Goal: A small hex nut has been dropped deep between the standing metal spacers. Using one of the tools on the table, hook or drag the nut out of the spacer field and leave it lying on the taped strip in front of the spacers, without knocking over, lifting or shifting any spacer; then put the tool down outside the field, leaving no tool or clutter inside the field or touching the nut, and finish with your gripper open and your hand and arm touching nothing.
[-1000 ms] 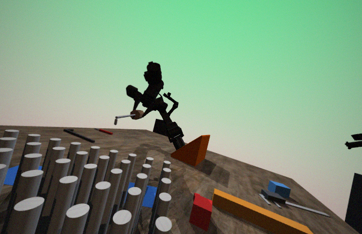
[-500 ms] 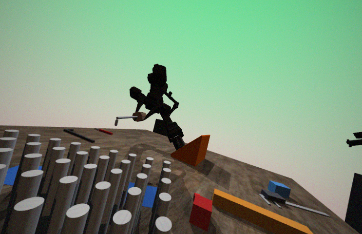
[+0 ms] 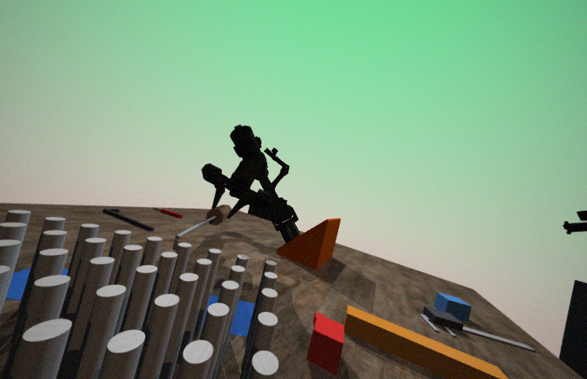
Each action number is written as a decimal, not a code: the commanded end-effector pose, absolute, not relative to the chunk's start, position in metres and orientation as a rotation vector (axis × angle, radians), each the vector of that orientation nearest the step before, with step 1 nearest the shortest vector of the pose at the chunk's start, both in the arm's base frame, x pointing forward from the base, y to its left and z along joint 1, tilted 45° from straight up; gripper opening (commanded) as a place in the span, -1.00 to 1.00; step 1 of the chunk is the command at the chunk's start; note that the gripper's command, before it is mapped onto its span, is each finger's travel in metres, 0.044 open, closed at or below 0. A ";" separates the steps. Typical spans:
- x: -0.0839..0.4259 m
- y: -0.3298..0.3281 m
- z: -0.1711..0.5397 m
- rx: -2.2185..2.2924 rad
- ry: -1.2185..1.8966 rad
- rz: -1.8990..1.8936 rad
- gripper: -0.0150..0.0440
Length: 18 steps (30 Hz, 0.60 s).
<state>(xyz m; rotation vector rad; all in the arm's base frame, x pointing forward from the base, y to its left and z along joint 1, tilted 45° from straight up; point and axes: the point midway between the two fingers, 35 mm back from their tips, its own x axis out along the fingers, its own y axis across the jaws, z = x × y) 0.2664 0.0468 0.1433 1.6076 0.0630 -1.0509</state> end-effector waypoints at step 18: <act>0.267 -0.013 0.094 1.605 0.045 -1.001 -0.49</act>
